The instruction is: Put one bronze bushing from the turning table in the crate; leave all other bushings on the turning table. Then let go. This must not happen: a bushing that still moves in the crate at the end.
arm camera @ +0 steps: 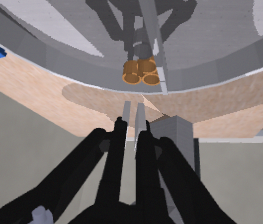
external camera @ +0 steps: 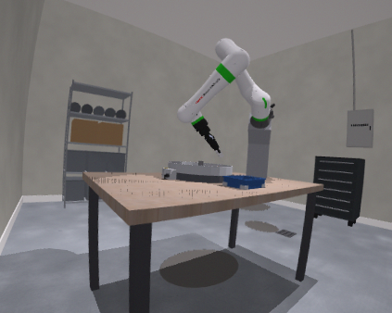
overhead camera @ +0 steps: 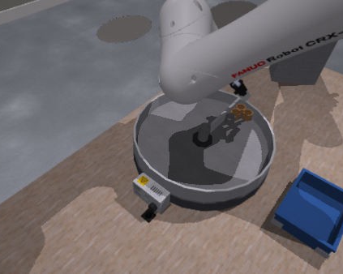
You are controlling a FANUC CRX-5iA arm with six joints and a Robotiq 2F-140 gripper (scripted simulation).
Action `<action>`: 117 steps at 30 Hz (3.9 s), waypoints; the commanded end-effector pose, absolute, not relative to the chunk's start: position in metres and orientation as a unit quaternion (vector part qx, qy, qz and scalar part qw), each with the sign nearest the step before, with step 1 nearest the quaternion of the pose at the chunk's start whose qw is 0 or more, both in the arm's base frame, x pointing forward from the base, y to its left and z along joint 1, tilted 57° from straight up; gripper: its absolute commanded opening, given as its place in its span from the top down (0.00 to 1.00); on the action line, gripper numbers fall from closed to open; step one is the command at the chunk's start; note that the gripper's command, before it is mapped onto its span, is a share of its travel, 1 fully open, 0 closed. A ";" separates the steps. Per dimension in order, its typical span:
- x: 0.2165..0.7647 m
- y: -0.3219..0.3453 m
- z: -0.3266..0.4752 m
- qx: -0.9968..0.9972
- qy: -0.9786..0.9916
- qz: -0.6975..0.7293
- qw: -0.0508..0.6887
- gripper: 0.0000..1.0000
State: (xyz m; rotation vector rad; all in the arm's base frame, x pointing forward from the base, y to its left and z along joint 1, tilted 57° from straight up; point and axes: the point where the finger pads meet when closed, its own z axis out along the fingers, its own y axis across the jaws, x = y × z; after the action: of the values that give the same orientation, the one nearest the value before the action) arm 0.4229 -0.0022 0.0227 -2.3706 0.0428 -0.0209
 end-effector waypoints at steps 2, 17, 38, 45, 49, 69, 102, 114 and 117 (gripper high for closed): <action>0.423 -0.002 0.023 -0.927 0.017 -0.008 0.376 0.94; 0.438 0.010 0.009 -0.926 0.017 -0.009 0.376 0.94; 0.438 0.010 0.009 -0.926 0.017 -0.009 0.376 0.94; 0.438 0.010 0.009 -0.926 0.017 -0.009 0.376 0.94; 0.438 0.010 0.009 -0.926 0.017 -0.009 0.376 0.94; 0.449 0.018 0.001 -0.926 0.017 -0.009 0.376 0.94; 0.461 0.027 -0.009 -0.926 0.017 -0.009 0.376 0.94; 0.461 0.027 -0.009 -0.926 0.017 -0.009 0.376 0.94; 0.461 0.027 -0.009 -0.926 0.017 -0.009 0.376 0.94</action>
State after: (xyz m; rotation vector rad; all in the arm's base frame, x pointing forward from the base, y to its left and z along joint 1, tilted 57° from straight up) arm 0.4608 0.0274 -0.0089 -2.3692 0.0427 -0.0221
